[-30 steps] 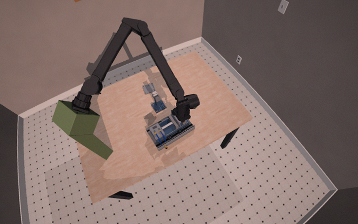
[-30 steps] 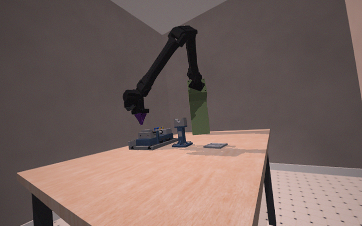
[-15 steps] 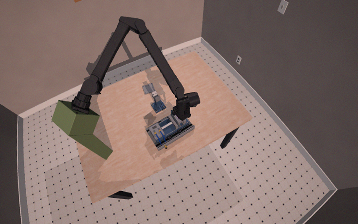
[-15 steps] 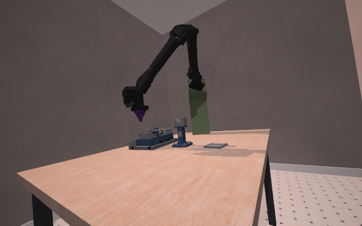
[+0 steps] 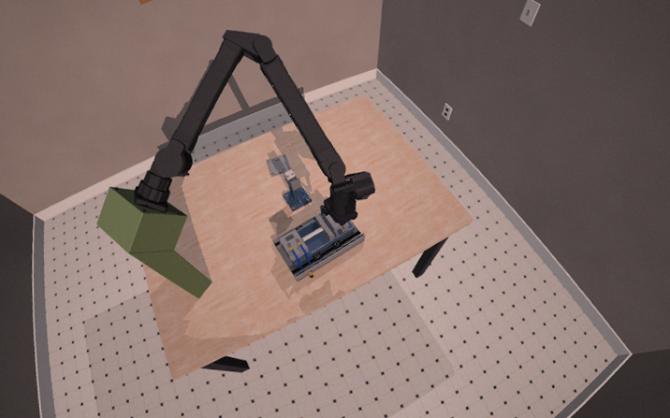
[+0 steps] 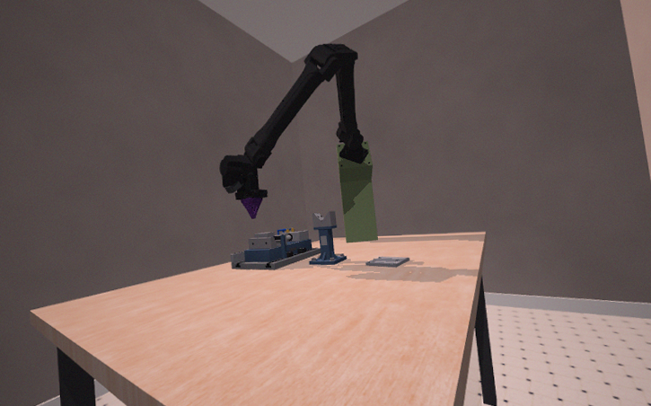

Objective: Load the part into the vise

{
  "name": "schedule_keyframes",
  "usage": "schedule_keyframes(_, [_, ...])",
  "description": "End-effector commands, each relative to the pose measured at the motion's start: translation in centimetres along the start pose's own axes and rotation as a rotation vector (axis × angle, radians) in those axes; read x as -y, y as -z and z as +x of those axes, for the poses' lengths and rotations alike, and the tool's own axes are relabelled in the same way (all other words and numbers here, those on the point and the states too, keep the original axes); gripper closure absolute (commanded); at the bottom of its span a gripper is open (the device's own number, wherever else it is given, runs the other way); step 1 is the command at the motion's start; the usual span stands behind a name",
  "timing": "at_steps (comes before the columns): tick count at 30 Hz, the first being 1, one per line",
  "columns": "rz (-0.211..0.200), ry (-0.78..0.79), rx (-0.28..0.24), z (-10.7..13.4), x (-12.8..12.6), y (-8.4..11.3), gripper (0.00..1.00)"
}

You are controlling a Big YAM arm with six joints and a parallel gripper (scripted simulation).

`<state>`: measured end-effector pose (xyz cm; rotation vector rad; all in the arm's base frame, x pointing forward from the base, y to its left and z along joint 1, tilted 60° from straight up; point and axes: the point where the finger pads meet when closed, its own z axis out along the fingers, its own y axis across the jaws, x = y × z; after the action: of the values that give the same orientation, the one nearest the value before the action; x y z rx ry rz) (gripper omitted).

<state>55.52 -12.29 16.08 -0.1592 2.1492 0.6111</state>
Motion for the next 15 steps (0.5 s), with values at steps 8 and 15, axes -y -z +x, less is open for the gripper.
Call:
schedule_keyframes(8, [-0.005, -0.016, -0.014, 0.5, -0.4, -0.1, 1.0])
schedule_keyframes(15, [-0.004, -0.013, -0.012, 0.3, -0.4, -0.1, 1.0])
